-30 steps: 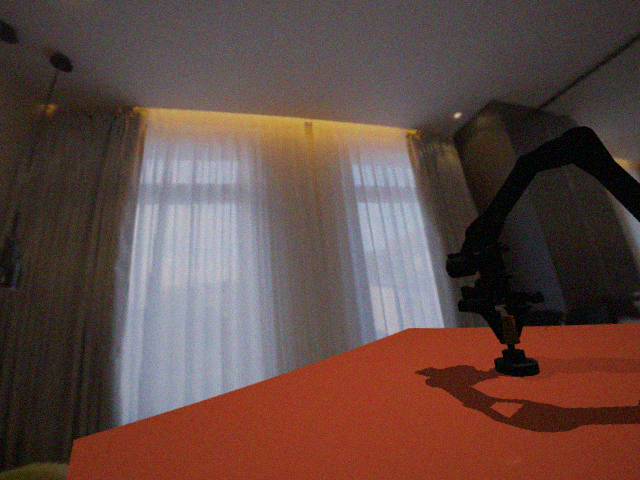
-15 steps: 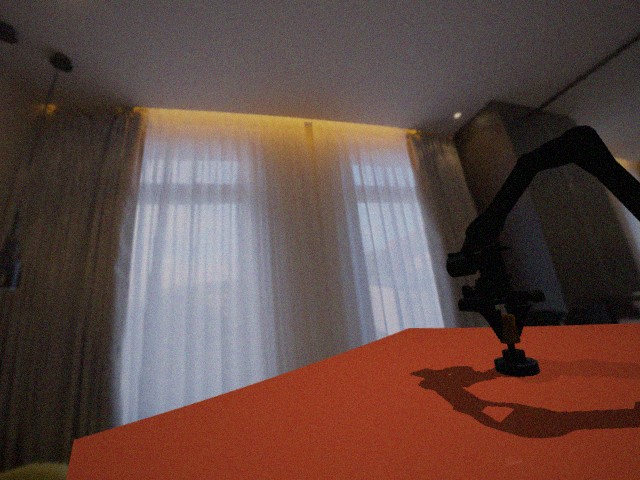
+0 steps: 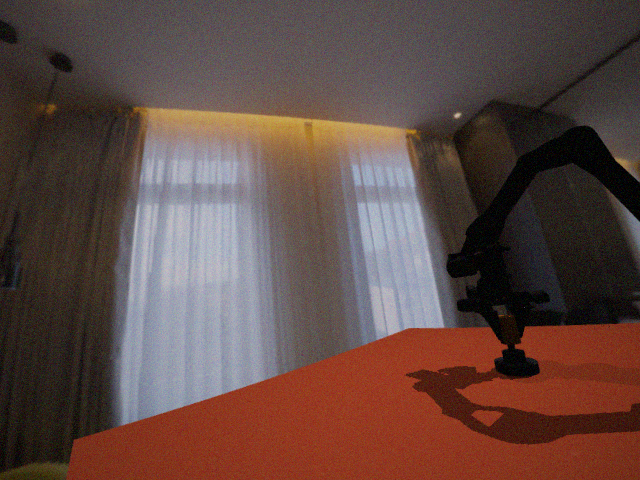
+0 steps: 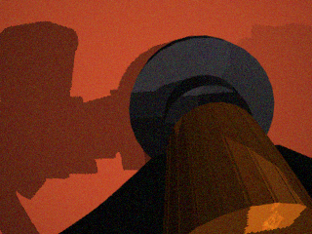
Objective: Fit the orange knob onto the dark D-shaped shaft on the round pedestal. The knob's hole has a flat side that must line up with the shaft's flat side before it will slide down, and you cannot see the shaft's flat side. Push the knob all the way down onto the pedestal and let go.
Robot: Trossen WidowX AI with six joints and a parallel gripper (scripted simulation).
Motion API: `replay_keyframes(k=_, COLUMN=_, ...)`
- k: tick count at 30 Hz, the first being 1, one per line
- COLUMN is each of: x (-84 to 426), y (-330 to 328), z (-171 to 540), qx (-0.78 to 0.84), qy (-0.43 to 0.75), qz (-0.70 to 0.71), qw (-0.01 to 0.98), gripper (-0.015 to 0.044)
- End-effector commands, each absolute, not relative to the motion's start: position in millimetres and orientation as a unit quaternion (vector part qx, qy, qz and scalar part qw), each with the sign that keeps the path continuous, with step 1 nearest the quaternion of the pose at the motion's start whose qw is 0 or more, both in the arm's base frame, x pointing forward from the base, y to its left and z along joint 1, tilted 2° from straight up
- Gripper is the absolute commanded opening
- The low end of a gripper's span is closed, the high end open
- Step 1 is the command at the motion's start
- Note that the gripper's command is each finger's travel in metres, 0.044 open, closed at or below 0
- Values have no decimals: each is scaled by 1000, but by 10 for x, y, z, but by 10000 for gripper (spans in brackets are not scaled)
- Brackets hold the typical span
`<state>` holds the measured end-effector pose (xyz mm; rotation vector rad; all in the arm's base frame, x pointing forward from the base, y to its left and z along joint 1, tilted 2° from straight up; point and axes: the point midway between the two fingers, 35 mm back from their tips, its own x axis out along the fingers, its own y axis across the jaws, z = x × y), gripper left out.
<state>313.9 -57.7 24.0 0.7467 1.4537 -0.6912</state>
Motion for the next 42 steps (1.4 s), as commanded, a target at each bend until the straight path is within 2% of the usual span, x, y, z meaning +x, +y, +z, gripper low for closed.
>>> replay_keyframes(k=1, x=3148, y=-585, z=238, qx=327, qy=632, qz=-304, qw=633, gripper=0)
replay_keyframes(k=16, x=3124, y=-583, z=283, qx=330, qy=631, qz=-307, qw=632, gripper=0)
replay_keyframes(k=23, x=3141, y=-585, z=279, qx=391, qy=597, qz=-369, qw=595, gripper=0)
replay_keyframes(k=42, x=3179, y=-589, z=236, qx=391, qy=597, qz=-369, qw=596, gripper=0)
